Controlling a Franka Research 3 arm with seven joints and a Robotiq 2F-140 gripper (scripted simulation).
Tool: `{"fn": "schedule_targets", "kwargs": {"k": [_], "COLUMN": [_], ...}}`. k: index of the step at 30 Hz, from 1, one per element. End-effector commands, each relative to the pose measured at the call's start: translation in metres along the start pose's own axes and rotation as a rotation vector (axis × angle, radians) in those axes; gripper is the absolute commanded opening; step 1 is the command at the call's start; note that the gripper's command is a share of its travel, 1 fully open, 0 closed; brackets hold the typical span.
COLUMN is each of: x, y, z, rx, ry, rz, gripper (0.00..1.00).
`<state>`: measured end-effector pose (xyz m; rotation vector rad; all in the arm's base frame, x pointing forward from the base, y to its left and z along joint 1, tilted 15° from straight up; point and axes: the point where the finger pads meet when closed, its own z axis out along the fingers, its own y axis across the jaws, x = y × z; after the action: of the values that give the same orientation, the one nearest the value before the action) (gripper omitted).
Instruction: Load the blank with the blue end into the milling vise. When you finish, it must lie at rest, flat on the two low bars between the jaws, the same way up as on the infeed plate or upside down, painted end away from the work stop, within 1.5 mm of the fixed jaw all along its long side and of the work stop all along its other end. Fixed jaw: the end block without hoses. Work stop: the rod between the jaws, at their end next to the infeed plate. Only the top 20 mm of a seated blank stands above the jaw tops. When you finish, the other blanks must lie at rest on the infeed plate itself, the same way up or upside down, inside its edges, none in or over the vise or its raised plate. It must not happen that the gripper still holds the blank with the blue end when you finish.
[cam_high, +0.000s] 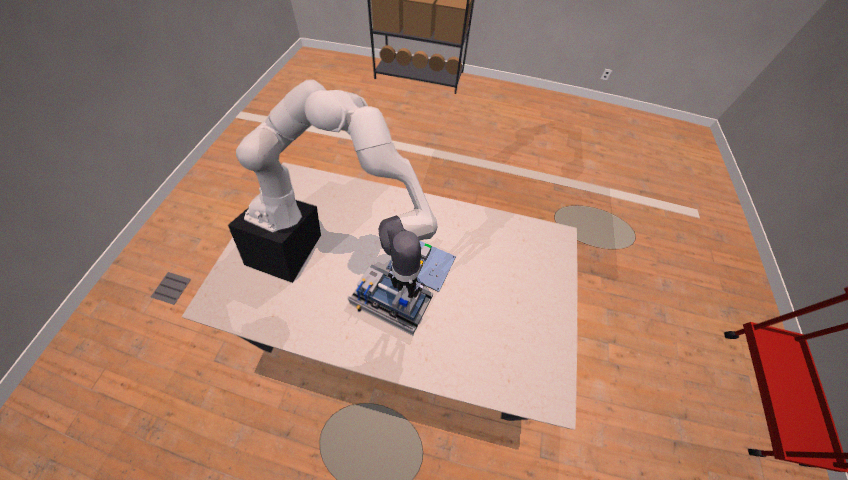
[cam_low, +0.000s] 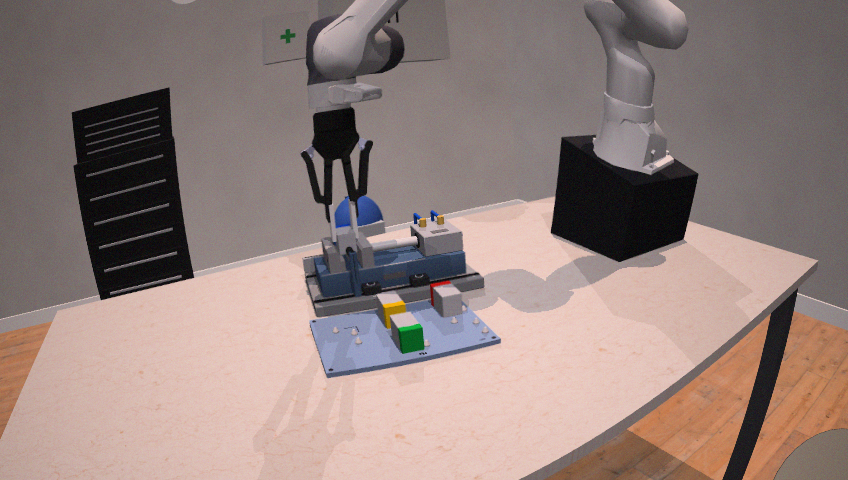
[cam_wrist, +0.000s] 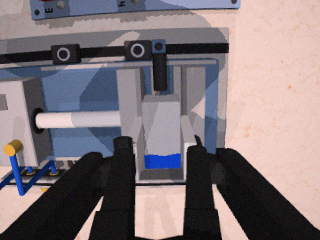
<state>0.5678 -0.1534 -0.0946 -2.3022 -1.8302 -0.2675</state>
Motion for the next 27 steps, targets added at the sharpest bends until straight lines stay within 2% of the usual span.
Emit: {"fn": "schedule_targets", "kwargs": {"k": [1, 27], "x": [-0.0009, -0.0017], "y": [0.0020, 0.0020], "z": [-0.0018, -0.0025], "rx": [-0.002, -0.002], "ry": [0.000, 0.000], "rz": [-0.001, -0.002], "gripper": [0.00, 0.00]}}
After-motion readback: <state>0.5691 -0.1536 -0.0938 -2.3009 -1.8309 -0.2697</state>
